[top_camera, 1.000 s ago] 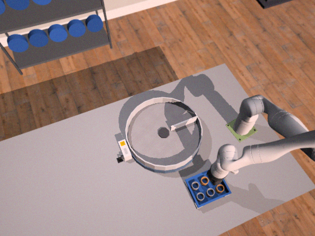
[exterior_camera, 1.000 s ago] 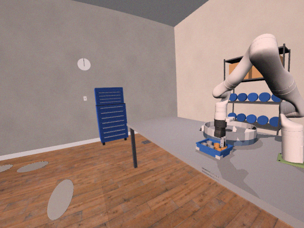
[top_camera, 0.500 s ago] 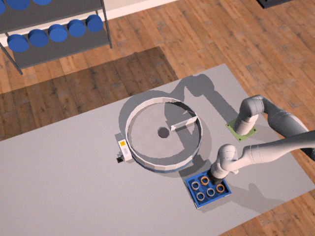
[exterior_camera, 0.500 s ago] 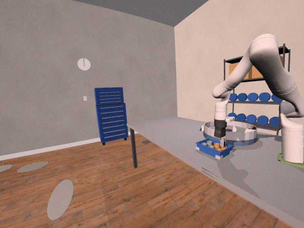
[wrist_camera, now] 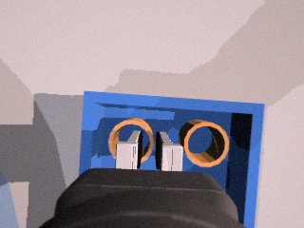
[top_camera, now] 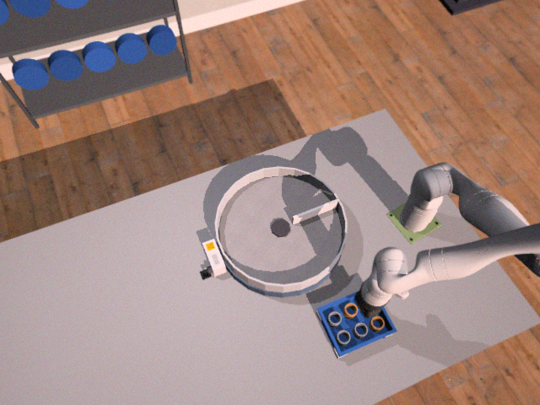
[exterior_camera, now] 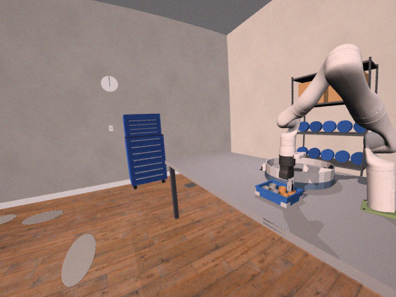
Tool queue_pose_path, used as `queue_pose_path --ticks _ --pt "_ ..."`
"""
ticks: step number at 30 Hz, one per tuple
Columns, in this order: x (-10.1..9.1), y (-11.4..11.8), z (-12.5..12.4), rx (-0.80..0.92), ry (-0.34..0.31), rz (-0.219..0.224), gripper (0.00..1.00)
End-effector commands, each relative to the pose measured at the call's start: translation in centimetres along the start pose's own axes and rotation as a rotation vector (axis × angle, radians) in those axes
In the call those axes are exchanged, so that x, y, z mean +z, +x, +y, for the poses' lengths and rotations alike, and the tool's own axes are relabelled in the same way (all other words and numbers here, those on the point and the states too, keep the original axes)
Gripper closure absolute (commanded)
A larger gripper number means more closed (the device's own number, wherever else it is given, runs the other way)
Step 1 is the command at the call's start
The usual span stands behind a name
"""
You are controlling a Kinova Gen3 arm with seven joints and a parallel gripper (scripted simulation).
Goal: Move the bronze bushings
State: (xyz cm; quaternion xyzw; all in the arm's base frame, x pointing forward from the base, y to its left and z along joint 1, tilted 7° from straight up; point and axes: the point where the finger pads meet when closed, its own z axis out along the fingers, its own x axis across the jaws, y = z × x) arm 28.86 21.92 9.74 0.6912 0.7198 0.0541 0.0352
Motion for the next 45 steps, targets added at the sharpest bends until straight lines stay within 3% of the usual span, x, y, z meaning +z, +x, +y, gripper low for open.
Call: queue_pose_path --ticks 1,11,28,45 --pt "0.1 -0.1 0.1 -0.001 -0.003 -0.001 0.64" --pt "0.3 -0.1 0.0 0.001 -0.002 -0.001 0.64" --pt "2.5 0.0 0.0 -0.003 -0.003 -0.001 0.64" --pt "2.5 0.0 0.0 -0.004 -0.003 0.000 0.64"
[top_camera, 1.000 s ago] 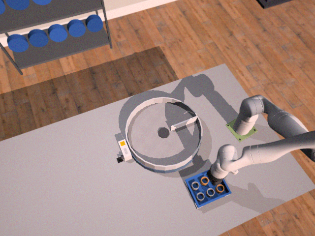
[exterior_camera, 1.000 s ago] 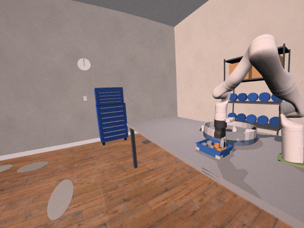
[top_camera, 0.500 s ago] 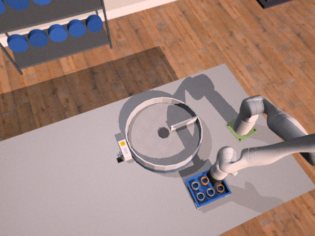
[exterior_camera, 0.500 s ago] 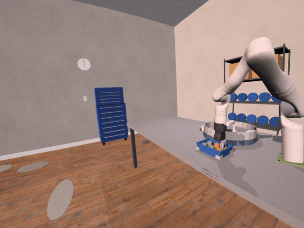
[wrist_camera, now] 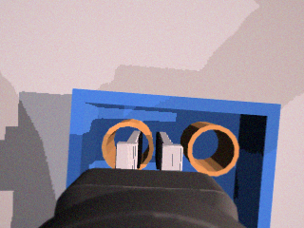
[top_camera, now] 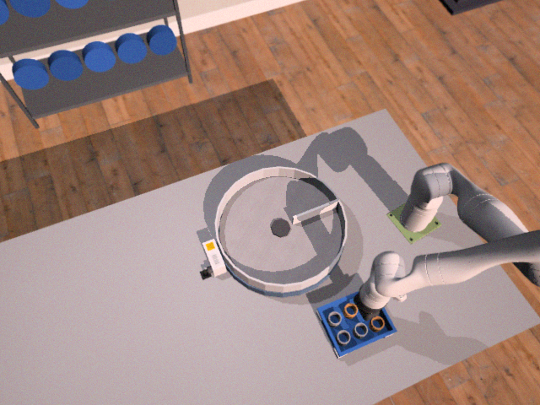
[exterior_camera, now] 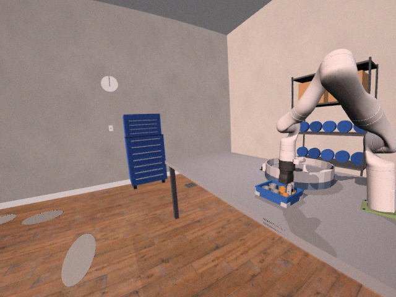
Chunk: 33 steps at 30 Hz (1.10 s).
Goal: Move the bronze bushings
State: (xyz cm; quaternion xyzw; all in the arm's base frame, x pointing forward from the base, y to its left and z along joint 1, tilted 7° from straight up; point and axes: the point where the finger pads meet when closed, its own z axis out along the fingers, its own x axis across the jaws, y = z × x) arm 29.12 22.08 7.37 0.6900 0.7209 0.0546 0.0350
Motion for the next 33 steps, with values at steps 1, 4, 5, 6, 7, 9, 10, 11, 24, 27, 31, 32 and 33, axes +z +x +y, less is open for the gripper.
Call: queue_pose_path --ticks 1,4,5,6,7,9,10,11,24,27,31,32,33 --pt "0.15 -0.12 0.05 -0.001 -0.003 -0.002 0.64" --pt "0.15 -0.12 0.05 -0.001 -0.003 -0.002 0.64" --pt "0.15 -0.12 0.05 -0.001 -0.003 -0.002 0.64" --pt "0.15 -0.12 0.05 -0.001 -0.003 -0.002 0.64" --pt "0.15 -0.12 0.05 -0.001 -0.003 -0.002 0.64" --pt "0.15 -0.12 0.05 -0.001 -0.003 -0.002 0.64" --pt "0.15 -0.12 0.05 -0.001 -0.003 -0.002 0.64" --pt "0.15 -0.12 0.05 -0.001 -0.003 -0.002 0.64" --pt "0.15 -0.12 0.05 -0.001 -0.003 -0.002 1.00" --pt "0.15 -0.12 0.05 -0.001 -0.003 -0.002 1.00" --pt "0.15 -0.12 0.05 -0.001 -0.003 -0.002 1.00" --pt "0.15 -0.12 0.05 -0.001 -0.003 -0.002 1.00" --pt "0.15 -0.12 0.05 -0.001 -0.003 -0.002 1.00"
